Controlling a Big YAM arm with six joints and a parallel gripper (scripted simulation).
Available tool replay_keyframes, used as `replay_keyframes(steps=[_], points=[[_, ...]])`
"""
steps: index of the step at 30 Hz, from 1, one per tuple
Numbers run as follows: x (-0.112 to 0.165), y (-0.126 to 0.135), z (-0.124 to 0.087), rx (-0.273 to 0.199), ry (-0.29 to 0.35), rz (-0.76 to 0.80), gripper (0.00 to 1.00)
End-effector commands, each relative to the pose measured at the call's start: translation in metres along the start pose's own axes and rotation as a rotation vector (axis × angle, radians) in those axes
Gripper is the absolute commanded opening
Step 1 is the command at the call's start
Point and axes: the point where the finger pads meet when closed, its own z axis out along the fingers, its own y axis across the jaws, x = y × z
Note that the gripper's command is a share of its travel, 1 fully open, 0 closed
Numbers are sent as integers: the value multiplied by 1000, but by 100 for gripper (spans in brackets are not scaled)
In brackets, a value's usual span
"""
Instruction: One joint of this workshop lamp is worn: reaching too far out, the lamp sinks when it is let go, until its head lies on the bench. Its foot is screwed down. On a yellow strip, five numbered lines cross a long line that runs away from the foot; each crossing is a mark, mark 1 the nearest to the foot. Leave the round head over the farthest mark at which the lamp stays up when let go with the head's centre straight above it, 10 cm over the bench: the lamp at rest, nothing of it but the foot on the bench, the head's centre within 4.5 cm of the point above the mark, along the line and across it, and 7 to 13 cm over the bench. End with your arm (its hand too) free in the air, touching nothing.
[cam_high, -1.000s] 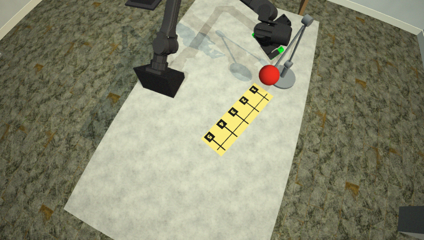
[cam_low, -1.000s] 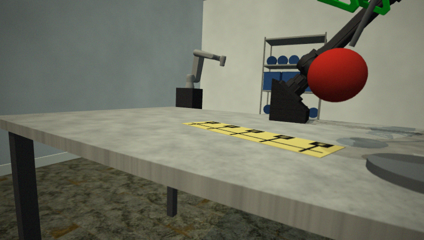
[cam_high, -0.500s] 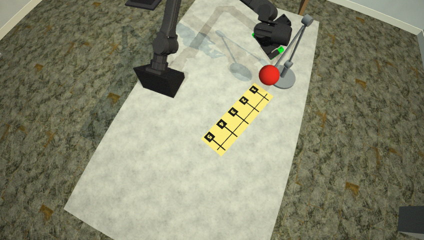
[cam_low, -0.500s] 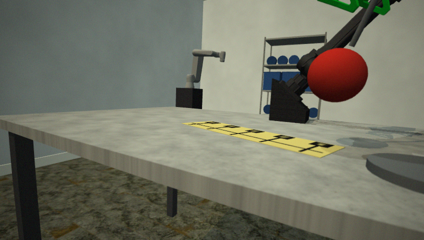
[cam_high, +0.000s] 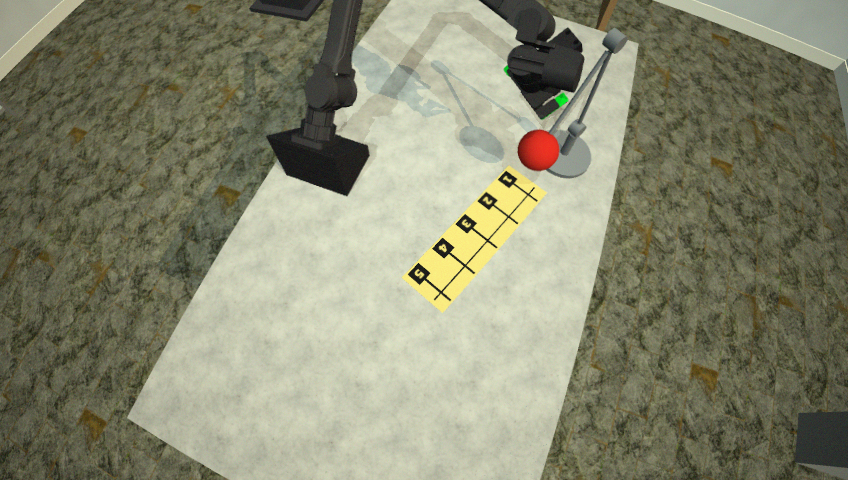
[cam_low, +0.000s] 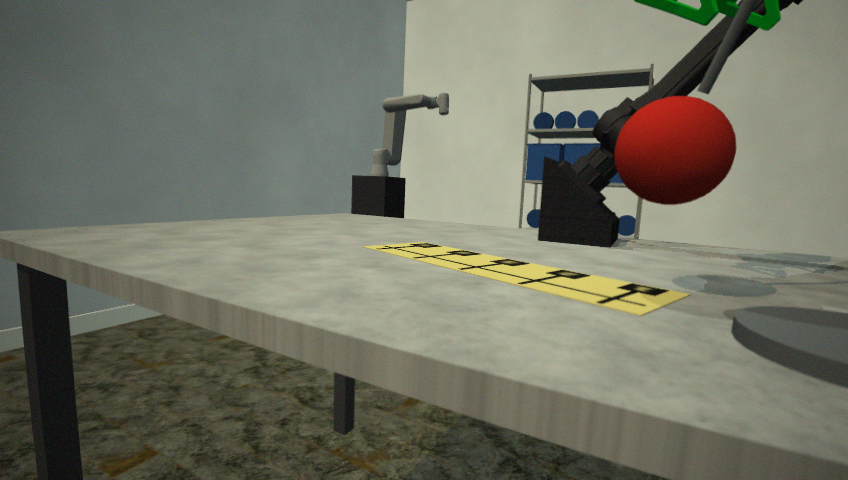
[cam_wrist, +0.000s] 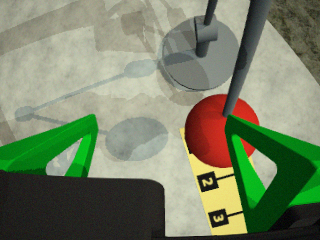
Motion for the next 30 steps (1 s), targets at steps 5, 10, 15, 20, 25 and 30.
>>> replay_keyframes(steps=[5,10,15,20,25,30], points=[[-2,-5,-10,-28,-9,262,100],[-2,-5,-10,-28,-9,262,100],[-2,-5,-10,-28,-9,262,100],[-2,-5,-10,-27,-9,249,100],[-2,-4,-8,-19,-7,189,100],[-2,-3,-7,-14,-7,142,100]])
